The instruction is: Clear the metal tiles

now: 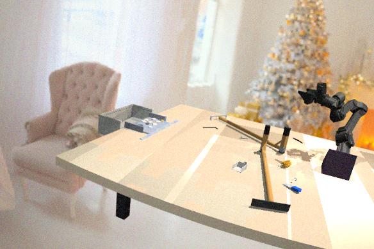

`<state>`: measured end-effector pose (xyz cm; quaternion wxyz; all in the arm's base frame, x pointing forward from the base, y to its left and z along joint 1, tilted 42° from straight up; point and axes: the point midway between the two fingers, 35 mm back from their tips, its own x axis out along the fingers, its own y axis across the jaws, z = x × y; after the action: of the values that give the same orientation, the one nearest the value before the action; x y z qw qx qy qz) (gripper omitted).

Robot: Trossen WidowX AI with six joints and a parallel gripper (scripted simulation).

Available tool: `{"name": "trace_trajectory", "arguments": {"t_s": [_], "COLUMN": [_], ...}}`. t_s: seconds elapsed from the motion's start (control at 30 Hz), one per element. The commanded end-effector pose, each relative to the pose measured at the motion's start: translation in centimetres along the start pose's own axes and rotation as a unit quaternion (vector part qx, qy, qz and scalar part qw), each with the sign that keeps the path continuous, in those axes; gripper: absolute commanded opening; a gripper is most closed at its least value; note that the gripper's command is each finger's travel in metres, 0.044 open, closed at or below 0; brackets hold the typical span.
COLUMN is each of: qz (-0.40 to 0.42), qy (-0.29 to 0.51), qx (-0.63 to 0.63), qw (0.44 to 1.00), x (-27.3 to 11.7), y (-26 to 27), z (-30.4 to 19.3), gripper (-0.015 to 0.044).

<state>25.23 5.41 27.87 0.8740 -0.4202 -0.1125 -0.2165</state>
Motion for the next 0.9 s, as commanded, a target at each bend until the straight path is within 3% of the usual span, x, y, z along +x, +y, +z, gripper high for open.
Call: {"name": "trace_trajectory", "arguments": {"t_s": [0.0,0.43,0.87], "qz": [-0.001,-0.002,-0.025], "qy": [0.002,0.0,-0.036], "qx": [0.003,0.003,0.002], "qw": [1.0,1.0,0.999], "x": [0.0,0.1,2.6], "y": [0.0,-0.1,-2.0], "z": [-0.1,0.2,4.4], "gripper": [0.044,0.044,0.044]}}
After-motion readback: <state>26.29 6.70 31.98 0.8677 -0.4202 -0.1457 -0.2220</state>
